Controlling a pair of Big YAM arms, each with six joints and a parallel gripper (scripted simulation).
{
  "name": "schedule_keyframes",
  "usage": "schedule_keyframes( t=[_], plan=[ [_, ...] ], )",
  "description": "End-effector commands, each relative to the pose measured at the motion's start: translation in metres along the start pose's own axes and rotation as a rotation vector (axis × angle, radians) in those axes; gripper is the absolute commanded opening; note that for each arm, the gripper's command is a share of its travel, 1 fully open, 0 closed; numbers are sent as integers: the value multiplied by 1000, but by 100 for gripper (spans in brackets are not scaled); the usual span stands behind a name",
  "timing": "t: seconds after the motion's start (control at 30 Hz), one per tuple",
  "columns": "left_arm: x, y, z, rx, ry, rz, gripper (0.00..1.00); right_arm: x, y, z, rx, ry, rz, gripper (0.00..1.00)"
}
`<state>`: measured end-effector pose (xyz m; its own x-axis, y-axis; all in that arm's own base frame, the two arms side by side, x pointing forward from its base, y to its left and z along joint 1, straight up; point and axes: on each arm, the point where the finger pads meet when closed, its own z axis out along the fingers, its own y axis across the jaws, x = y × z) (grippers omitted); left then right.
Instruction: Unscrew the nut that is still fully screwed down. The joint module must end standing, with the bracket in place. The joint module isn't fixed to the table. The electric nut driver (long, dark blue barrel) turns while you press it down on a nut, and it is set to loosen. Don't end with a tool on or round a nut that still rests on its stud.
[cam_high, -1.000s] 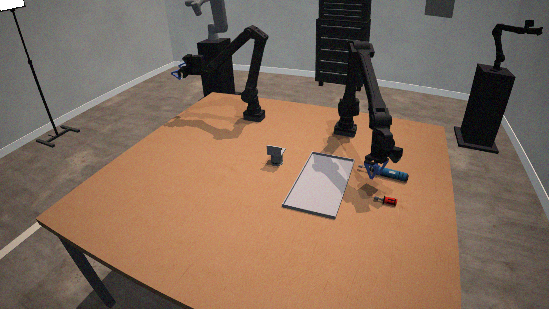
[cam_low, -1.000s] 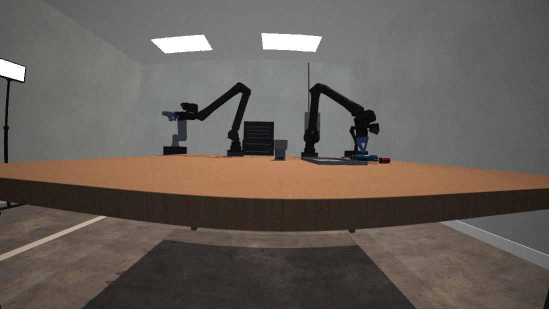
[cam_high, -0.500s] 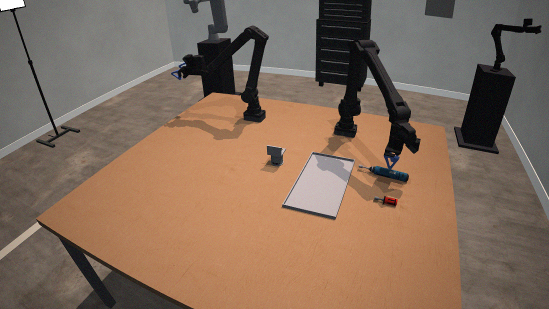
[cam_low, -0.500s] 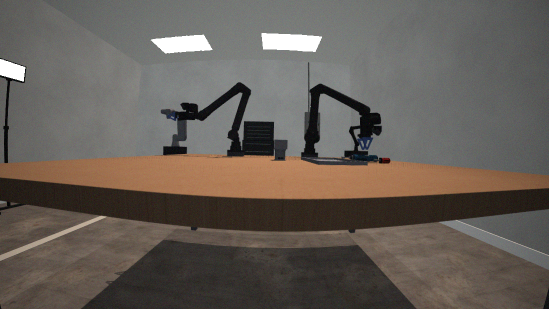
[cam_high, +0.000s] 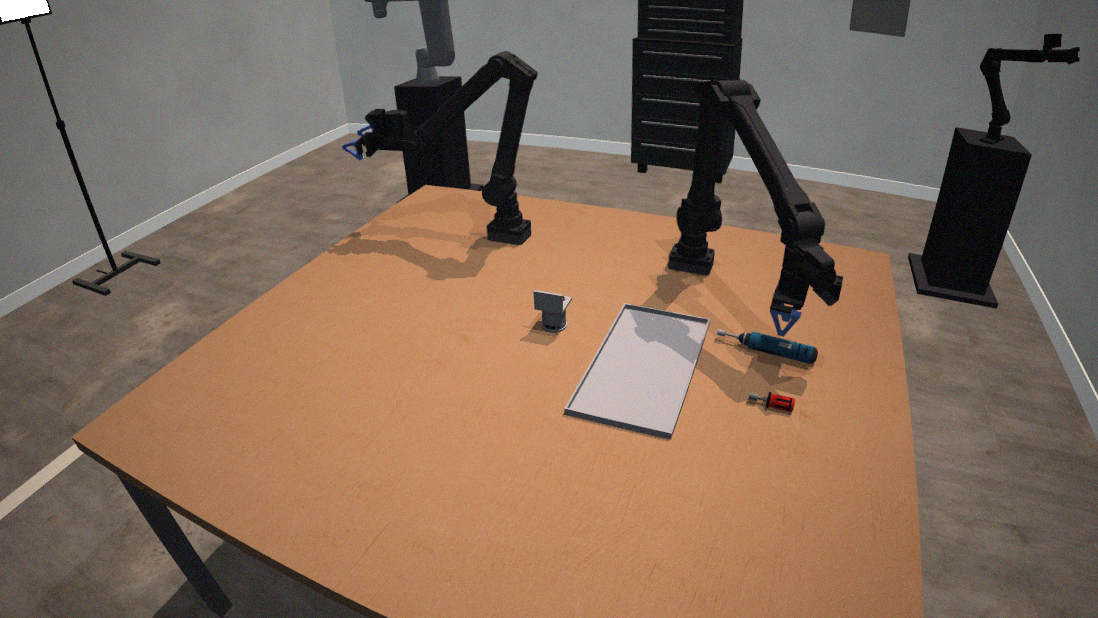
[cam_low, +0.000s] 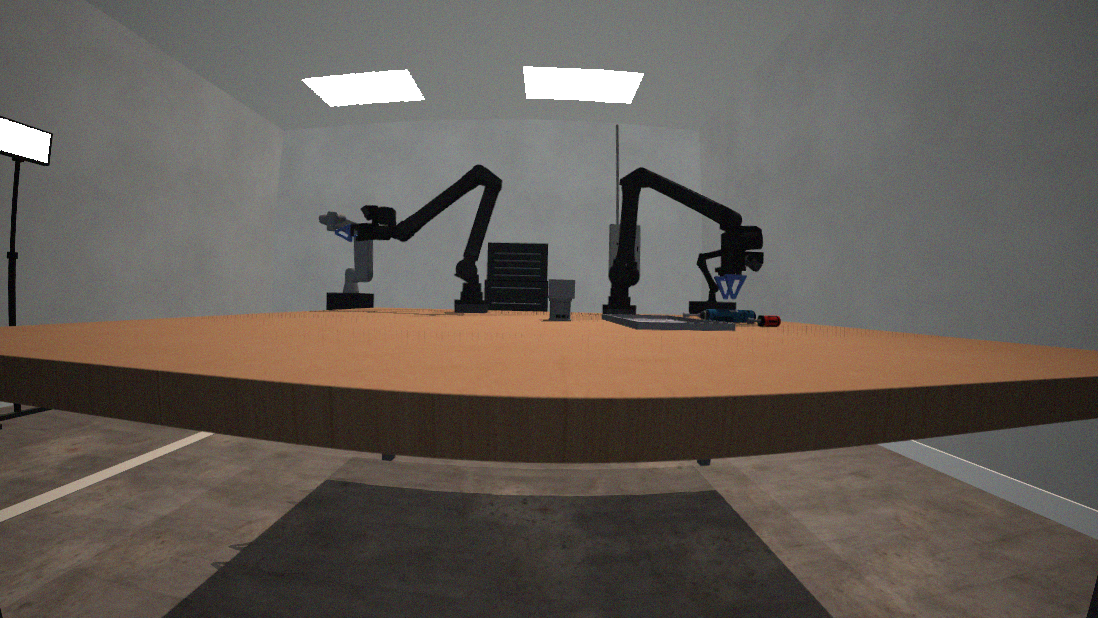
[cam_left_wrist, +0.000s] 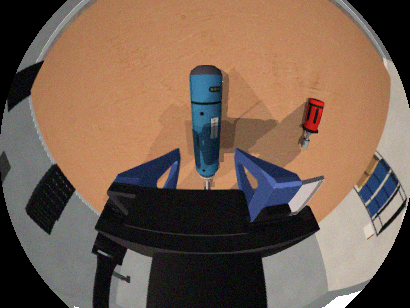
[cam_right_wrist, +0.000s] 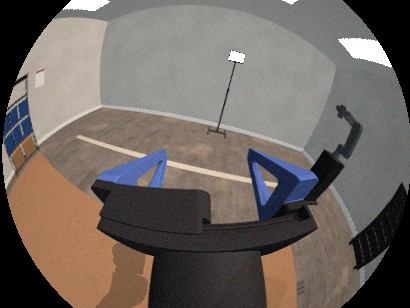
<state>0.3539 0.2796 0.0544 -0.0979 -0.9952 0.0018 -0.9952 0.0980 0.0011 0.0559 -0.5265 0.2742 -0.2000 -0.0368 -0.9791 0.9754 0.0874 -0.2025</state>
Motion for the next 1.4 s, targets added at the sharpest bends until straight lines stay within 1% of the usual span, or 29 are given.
schedule_keyframes(
  t=[0.0,1.37],
  plan=[
    [-10,-21,-12,21,-18,-2,65,-19,-4,7,8,-38,1,100],
    [-25,-15,-12,38,-38,-11,65,-19,-4,7,8,-38,1,100]
  ],
)
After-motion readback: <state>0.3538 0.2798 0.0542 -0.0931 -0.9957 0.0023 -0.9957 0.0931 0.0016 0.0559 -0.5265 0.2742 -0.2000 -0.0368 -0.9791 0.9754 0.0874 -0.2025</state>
